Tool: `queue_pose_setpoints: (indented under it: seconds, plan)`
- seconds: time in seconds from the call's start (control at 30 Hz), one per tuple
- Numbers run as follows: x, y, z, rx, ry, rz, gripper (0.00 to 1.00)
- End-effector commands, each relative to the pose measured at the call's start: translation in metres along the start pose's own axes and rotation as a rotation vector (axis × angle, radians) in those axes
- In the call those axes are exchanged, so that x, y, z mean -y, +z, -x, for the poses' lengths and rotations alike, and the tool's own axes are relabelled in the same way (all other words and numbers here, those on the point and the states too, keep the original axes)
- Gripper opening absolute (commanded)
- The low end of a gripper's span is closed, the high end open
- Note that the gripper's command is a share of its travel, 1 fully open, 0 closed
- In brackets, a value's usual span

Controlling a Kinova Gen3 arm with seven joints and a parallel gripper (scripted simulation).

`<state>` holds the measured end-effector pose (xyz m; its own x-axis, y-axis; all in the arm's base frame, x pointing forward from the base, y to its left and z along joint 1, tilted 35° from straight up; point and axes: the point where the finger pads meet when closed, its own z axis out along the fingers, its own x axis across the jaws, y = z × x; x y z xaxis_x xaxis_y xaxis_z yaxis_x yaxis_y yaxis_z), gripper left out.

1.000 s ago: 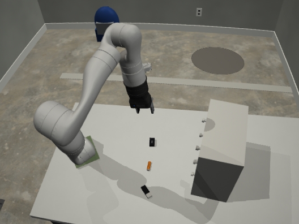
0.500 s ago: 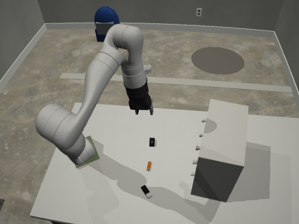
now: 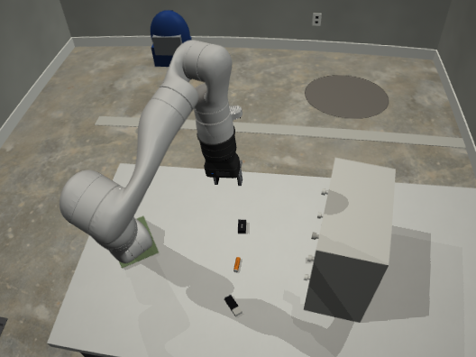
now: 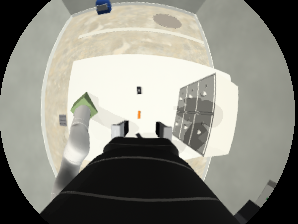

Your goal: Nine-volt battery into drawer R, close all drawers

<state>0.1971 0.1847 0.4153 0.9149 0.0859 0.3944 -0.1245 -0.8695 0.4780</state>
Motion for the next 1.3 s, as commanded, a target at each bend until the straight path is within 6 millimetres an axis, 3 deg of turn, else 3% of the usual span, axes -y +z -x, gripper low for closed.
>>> queue_pose_setpoints:
  seconds: [0.0,1.27]
  plan:
    - [-0.003,0.0,0.002,0.014,-0.006,-0.005,1.0]
    - [-0.013,0.002,0.007,0.067,-0.022,-0.014,1.0]
